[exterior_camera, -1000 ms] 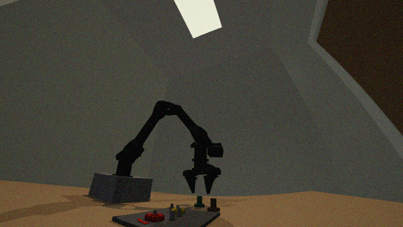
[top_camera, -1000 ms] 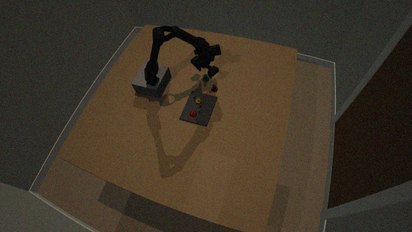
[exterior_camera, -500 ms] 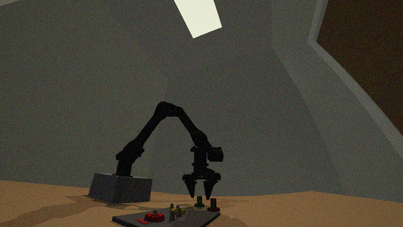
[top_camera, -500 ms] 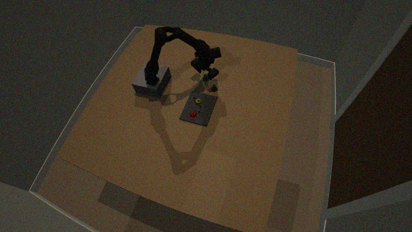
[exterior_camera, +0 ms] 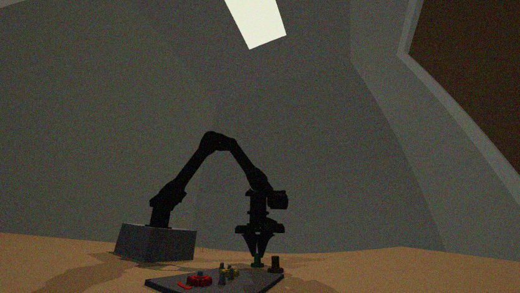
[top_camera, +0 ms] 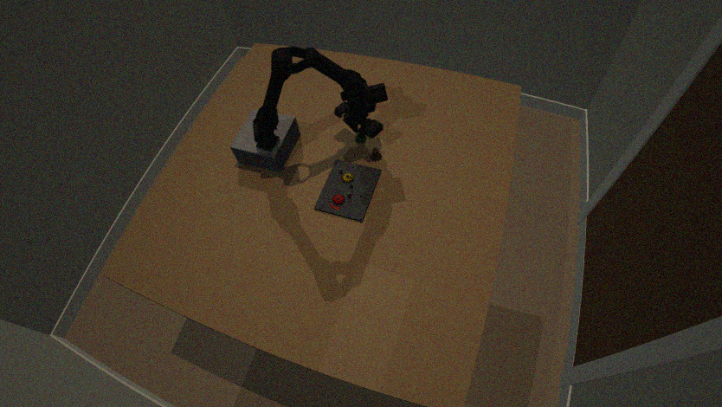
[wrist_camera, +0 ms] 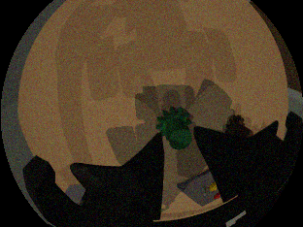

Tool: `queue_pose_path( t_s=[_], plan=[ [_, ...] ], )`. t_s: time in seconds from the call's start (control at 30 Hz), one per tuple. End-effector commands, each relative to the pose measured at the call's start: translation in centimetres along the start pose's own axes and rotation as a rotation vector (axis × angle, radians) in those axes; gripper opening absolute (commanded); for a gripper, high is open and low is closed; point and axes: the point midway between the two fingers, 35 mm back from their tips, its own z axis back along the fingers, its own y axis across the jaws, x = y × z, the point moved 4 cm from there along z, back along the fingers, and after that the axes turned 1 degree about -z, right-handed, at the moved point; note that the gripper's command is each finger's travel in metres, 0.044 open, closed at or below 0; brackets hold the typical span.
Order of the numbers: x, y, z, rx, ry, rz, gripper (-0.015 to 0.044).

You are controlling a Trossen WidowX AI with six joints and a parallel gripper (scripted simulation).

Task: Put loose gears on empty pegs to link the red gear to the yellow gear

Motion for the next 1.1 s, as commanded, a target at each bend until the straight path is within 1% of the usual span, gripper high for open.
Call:
queue_pose_path(
  t_s=[0.0, 0.23, 0.43, 1.07],
  plan=[
    [0.0, 0.0, 0.0, 0.000, 0.000, 0.006, 0.0046],
    [0.0, 0.0, 0.0, 0.000, 0.000, 0.006, 0.0000],
    [0.1, -0.5, 0.7, -0.022, -0.012, -0.045, 0.0000],
    [1.0, -0.4, 6.4, -0.013, -0.009, -0.024, 0.0000]
  ],
)
